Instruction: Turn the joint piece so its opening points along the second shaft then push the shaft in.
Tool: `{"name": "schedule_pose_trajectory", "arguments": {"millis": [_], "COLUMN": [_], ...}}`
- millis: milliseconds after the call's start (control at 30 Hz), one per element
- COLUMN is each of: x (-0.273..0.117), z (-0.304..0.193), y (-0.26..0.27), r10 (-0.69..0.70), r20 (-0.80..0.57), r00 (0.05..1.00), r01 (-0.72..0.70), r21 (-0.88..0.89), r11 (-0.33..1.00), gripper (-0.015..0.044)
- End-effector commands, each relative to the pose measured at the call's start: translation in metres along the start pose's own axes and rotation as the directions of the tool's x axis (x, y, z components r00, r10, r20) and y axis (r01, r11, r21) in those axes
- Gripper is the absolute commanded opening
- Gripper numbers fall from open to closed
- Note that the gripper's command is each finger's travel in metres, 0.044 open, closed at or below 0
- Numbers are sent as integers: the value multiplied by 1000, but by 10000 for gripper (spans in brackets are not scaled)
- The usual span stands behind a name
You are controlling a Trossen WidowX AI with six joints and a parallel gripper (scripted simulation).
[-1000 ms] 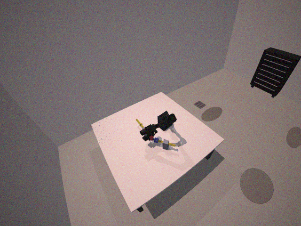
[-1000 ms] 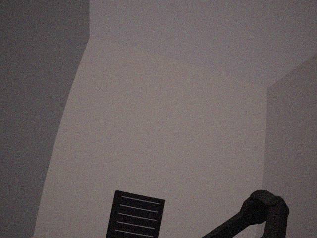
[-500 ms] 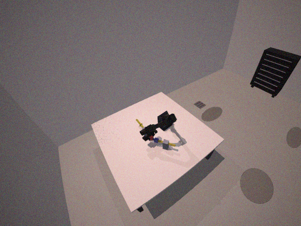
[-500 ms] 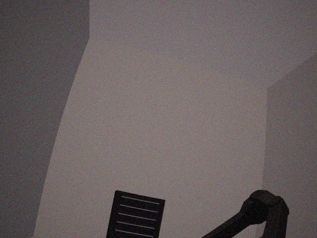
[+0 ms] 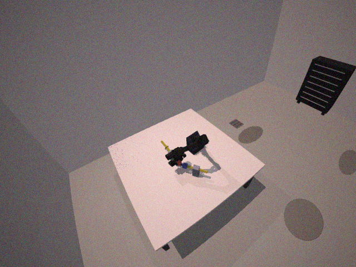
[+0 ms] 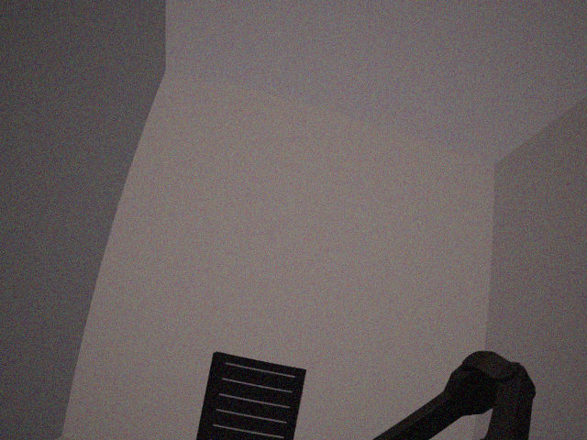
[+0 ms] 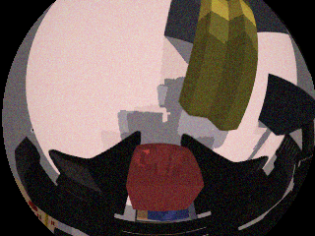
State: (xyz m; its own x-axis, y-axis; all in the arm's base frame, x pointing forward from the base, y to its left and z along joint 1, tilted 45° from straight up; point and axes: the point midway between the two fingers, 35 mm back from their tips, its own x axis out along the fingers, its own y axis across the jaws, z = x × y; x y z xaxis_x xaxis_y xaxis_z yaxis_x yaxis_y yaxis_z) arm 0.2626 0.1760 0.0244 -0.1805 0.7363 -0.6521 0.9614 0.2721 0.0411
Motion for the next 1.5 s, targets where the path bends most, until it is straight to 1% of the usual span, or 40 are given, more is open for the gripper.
{"name": "schedule_pose_trajectory", "arguments": {"millis": [0, 200, 233, 267, 433, 600, 633, 867, 1200, 1467], "x": [0, 0, 0, 0, 0, 0, 0, -1, -8, -8], "z": [-1, -1, 0, 0, 0, 0, 0, 0, 0, 0], "y": [0, 0, 0, 0, 0, 0, 0, -1, -6, -6], "r10": [0, 0, 0, 0, 0, 0, 0, -1, -13, -14], "r20": [-5, -5, 0, 0, 0, 0, 0, 18, 153, 160], "r00": [1000, 1000, 1000, 1000, 1000, 1000, 1000, 1000, 988, 987], "r01": [0, 0, 0, 0, 0, 0, 0, 0, -5, -7], "r21": [5, 5, 0, 0, 0, 0, 0, 14, 119, 128], "r11": [1000, 1000, 1000, 1000, 1000, 1000, 1000, 1000, 993, 992], "gripper": [182, 182, 156, 147, 147, 16, 0, 0, 0, 0]}}
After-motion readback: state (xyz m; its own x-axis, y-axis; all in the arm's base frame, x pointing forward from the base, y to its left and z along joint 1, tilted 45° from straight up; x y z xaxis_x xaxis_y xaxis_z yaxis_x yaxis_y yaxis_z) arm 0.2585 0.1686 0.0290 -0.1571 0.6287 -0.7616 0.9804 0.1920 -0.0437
